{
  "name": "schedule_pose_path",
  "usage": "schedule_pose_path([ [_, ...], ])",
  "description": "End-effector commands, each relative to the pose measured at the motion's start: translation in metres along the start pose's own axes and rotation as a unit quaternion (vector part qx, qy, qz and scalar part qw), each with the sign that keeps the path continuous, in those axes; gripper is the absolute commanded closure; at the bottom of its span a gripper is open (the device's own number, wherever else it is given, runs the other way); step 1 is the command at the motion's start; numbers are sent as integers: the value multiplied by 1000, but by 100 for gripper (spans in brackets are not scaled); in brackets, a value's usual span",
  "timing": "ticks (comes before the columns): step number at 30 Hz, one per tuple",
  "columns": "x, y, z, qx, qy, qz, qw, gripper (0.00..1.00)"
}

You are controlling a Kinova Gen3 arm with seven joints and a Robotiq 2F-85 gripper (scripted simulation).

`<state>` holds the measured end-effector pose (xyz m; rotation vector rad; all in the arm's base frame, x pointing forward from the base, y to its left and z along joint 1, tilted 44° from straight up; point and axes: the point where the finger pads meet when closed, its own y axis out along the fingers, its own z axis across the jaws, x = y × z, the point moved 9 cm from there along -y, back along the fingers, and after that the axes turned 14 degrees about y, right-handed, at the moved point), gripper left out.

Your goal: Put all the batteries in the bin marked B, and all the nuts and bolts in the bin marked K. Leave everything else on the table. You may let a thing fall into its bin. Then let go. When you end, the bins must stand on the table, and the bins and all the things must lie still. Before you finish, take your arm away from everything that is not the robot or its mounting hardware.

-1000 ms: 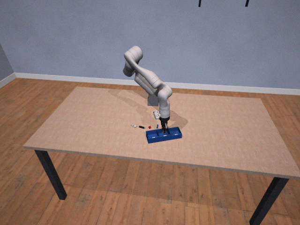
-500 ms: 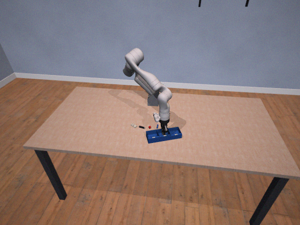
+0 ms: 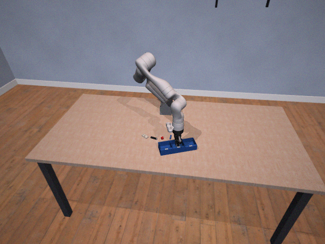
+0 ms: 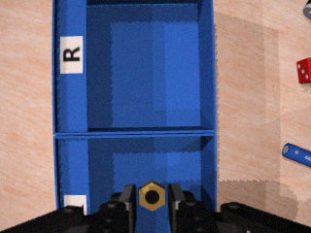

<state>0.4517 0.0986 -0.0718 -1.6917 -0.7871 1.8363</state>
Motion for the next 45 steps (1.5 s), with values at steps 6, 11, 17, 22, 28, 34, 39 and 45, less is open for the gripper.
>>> schedule_pose_path([
  [6, 0, -1, 0, -1, 0, -1, 1000, 69],
  [11, 0, -1, 0, -1, 0, -1, 1000, 69],
  [17, 0, -5, 0, -1, 0, -1, 1000, 69],
  [22, 0, -12, 0, -1, 0, -1, 1000, 69],
  [28, 0, -17, 0, -1, 0, -1, 1000, 69],
  [34, 0, -25, 0, -1, 0, -1, 1000, 69],
  [39, 0, -35, 0, -1, 0, -1, 1000, 69],
  [45, 0, -52, 0, -1, 0, -1, 1000, 69],
])
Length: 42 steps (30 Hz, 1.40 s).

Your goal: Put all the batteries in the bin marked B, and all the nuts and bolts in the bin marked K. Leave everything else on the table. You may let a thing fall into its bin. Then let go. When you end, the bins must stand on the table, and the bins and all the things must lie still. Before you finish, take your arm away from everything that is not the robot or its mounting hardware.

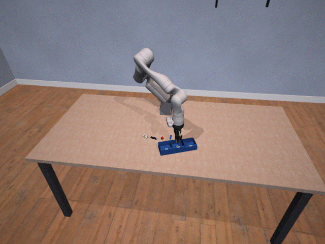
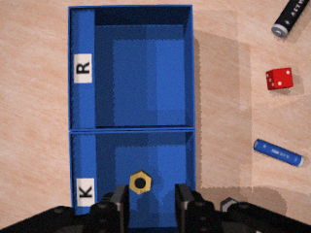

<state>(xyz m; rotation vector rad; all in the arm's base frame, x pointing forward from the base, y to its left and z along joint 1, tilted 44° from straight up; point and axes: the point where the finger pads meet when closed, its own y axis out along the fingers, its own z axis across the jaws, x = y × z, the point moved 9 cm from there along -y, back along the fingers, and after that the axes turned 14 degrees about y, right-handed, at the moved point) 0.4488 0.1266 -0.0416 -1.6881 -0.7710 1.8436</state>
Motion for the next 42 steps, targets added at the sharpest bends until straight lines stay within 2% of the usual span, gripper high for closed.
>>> schedule_pose_path([
  [1, 1, -11, -3, -7, 1, -4, 1000, 69],
  [8, 1, -11, -3, -7, 1, -4, 1000, 69],
  [11, 4, -12, 22, -6, 76, -5, 997, 69],
  [13, 4, -12, 22, -6, 76, -5, 997, 69],
  [15, 6, -12, 38, -6, 125, -5, 992, 69],
  [19, 11, -12, 71, -5, 224, -5, 975, 69],
  [23, 11, -12, 72, -5, 320, -6, 947, 69],
  [28, 11, -12, 72, -4, 436, -6, 900, 69],
  [30, 11, -12, 72, -4, 436, -6, 900, 69],
  [33, 11, -12, 72, -4, 497, -7, 868, 69],
  [42, 12, -12, 73, -4, 497, -7, 868, 69],
])
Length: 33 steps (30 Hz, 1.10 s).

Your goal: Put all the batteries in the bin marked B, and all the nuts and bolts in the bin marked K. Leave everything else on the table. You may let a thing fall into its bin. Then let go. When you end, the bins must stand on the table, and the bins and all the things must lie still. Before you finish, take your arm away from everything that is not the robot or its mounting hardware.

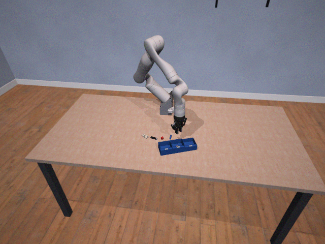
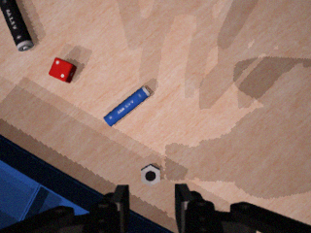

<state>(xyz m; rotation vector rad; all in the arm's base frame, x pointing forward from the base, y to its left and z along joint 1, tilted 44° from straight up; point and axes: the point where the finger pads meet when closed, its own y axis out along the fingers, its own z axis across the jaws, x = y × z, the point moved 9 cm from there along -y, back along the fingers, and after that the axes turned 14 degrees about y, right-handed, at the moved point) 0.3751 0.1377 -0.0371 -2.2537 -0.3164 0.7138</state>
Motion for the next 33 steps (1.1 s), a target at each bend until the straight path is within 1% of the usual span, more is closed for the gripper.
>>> schedule_pose_path([
  [1, 0, -1, 0, 0, -1, -1, 1000, 69],
  [25, 0, -1, -1, 0, -1, -1, 1000, 69],
  [33, -1, 31, -1, 0, -1, -1, 1000, 69],
])
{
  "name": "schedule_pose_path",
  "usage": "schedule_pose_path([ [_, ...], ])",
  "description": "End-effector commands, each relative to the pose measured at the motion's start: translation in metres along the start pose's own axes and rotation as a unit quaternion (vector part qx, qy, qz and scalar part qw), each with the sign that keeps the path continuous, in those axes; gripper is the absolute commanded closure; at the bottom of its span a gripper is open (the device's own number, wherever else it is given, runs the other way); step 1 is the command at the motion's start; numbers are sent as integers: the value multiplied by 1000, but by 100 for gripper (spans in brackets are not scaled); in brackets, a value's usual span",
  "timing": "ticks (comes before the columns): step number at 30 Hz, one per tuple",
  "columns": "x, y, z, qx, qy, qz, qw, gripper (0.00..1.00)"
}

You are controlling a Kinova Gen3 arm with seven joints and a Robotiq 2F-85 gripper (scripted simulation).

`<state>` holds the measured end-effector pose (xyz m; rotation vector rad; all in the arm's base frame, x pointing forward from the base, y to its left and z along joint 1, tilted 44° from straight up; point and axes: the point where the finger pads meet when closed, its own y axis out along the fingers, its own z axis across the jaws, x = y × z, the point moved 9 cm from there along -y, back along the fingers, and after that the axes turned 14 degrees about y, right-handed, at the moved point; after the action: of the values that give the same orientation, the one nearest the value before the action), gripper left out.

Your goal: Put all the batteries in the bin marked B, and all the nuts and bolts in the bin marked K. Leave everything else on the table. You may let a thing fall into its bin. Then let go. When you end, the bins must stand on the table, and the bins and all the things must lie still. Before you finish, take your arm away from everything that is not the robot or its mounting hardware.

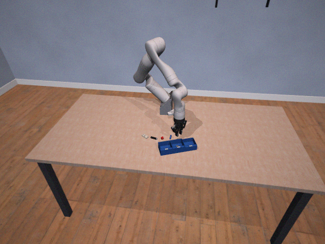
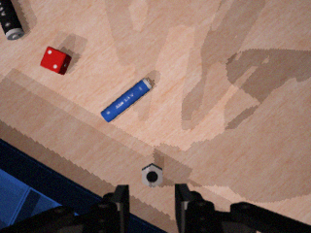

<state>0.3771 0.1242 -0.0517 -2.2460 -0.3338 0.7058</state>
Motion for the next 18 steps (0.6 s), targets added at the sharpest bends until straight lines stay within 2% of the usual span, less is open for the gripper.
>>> schedule_pose_path([
  [1, -4, 15, -1, -2, 0, 7, 1000, 69],
  [8, -5, 35, -1, -2, 0, 7, 1000, 69],
  [18, -4, 35, 0, -2, 0, 7, 1000, 69],
])
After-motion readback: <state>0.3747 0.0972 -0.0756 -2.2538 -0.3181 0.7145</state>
